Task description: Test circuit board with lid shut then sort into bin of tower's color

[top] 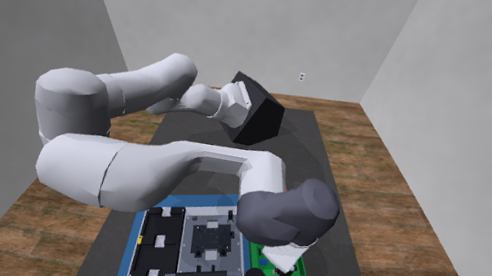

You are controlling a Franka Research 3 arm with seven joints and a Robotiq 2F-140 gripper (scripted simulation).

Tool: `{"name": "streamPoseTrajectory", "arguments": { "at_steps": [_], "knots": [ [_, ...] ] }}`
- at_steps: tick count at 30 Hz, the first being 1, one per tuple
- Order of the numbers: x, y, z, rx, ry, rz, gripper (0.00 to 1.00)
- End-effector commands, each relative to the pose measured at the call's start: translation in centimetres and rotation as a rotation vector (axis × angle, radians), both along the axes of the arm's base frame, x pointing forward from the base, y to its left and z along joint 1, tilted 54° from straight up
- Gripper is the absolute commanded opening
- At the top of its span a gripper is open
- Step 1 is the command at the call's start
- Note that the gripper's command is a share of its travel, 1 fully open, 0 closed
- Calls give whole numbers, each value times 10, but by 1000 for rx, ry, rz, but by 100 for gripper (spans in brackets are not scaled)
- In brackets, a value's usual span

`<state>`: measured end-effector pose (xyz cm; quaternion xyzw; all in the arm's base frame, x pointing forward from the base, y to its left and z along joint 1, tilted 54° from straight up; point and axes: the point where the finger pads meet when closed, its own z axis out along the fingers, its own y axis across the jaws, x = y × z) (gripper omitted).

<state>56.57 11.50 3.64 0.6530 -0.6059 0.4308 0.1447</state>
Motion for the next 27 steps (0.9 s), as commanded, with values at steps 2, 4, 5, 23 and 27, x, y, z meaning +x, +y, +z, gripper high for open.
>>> {"name": "streamPoseTrajectory", "arguments": {
  "at_steps": [2, 4, 5, 23, 27],
  "knots": [
    [1, -1, -1, 2, -4, -2, 58],
    [1, -1, -1, 2, -4, -2, 58],
    [1, 0, 0, 2, -4, -2, 58],
    [-26, 49, 40, 2, -4, -2, 58],
    [-32, 60, 49, 2, -4, -2, 58]
  ]
}}
